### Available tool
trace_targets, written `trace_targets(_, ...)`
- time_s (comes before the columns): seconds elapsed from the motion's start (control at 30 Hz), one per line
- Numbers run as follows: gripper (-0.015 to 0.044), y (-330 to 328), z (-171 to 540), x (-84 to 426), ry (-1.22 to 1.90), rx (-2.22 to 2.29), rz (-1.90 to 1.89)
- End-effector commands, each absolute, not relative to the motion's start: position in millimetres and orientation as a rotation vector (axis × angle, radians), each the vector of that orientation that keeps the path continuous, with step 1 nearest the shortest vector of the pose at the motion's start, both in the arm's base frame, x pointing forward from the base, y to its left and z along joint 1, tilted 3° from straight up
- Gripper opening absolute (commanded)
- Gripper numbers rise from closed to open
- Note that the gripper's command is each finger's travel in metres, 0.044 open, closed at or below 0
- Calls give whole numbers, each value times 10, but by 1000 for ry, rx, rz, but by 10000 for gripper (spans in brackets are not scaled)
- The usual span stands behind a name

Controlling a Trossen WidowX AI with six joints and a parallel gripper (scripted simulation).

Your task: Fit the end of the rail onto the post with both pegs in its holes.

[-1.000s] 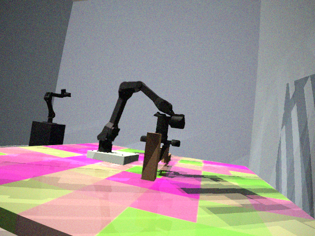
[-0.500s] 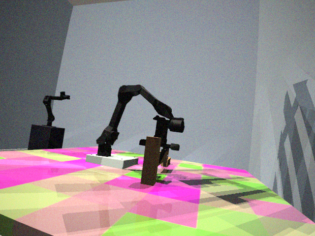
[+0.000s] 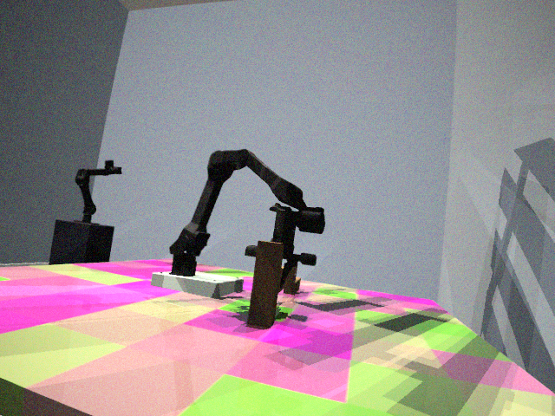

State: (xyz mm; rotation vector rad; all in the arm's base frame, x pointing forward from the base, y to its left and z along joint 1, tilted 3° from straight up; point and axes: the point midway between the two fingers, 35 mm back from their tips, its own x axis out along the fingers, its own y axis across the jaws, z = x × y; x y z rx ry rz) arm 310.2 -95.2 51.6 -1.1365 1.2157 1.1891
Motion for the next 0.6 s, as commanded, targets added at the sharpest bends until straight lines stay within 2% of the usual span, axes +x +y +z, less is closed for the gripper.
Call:
trace_targets(0.0,0,-988,534,3119,1211,-1142,1185)
trace_targets(0.57,0,-1039,519,3125,1211,-1142,1185)
